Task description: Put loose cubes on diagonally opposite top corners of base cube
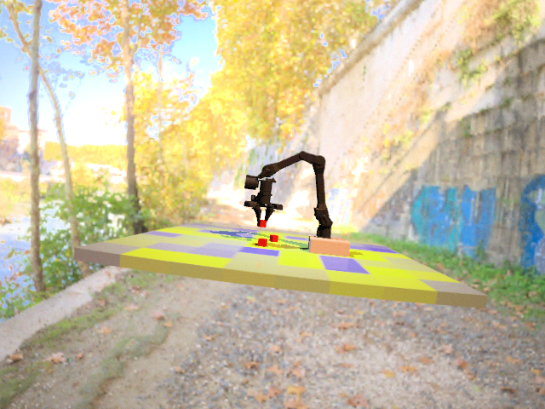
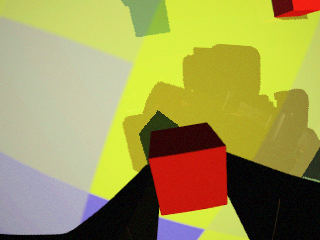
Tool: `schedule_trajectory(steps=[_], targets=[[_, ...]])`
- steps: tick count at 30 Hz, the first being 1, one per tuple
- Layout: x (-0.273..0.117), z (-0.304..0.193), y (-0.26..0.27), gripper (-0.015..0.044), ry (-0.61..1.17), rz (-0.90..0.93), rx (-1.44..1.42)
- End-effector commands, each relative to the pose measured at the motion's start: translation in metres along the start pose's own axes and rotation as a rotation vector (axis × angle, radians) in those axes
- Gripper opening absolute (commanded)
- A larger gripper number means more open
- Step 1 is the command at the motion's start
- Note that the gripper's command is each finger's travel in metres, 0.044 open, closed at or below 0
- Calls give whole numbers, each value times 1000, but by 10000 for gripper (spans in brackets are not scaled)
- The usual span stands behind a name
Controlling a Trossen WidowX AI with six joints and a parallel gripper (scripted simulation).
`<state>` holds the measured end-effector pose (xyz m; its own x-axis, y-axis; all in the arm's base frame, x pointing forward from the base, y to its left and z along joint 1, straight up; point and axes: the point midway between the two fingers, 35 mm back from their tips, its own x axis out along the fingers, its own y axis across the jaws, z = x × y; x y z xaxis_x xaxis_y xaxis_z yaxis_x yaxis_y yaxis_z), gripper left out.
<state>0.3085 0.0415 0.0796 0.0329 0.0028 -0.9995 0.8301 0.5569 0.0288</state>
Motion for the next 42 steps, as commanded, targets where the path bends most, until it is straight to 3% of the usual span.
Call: schedule_trajectory(steps=[1, 10, 42], targets=[[8, -12, 4, 105, 6, -5, 37], [21, -34, 12, 105, 7, -5, 111], [48, -35, 12, 105, 8, -5, 116]])
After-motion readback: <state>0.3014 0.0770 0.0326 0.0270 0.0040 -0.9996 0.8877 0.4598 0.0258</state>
